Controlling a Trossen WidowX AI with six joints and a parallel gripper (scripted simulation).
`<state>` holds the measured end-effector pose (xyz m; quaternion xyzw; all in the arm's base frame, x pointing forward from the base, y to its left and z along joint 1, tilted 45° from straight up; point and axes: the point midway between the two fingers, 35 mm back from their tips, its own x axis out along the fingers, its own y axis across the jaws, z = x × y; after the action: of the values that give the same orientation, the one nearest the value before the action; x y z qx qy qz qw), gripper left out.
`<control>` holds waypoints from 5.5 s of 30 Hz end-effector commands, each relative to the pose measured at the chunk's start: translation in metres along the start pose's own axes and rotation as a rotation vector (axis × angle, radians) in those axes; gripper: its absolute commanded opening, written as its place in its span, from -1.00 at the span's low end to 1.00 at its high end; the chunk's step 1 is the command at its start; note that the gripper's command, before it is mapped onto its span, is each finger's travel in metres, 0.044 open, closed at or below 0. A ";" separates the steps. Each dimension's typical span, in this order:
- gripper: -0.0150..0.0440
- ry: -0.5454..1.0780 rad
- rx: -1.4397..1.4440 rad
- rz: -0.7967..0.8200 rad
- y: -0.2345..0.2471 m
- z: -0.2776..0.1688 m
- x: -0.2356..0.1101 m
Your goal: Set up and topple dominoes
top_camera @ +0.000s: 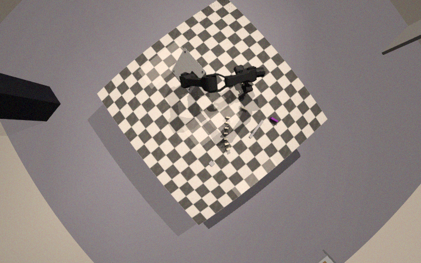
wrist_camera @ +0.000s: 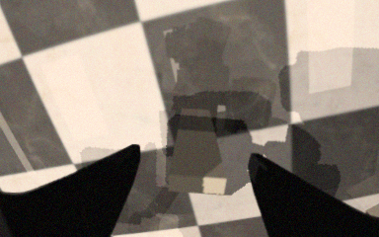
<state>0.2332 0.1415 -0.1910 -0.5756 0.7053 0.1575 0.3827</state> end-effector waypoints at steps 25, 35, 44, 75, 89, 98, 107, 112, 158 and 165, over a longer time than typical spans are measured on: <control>-0.13 -0.002 -0.002 0.003 0.001 0.001 -0.134; -0.13 -0.006 0.179 0.004 -0.016 -0.010 -0.140; -0.13 -0.012 1.287 0.009 -0.112 -0.089 -0.145; -0.13 -0.005 2.091 -0.008 -0.170 -0.158 -0.071; -0.13 -0.001 2.092 -0.018 -0.165 -0.165 -0.005; -0.13 -0.001 2.092 -0.018 -0.165 -0.165 -0.004; 0.49 -0.001 2.092 -0.018 -0.165 -0.165 -0.004; 0.94 -0.001 2.092 -0.018 -0.165 -0.165 -0.004; 1.00 0.000 0.840 -0.010 -0.193 -0.033 -0.042; 1.00 0.002 0.840 -0.012 -0.193 -0.036 0.003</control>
<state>0.4016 0.0671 -0.1208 -0.3699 0.7061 -0.1481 0.5854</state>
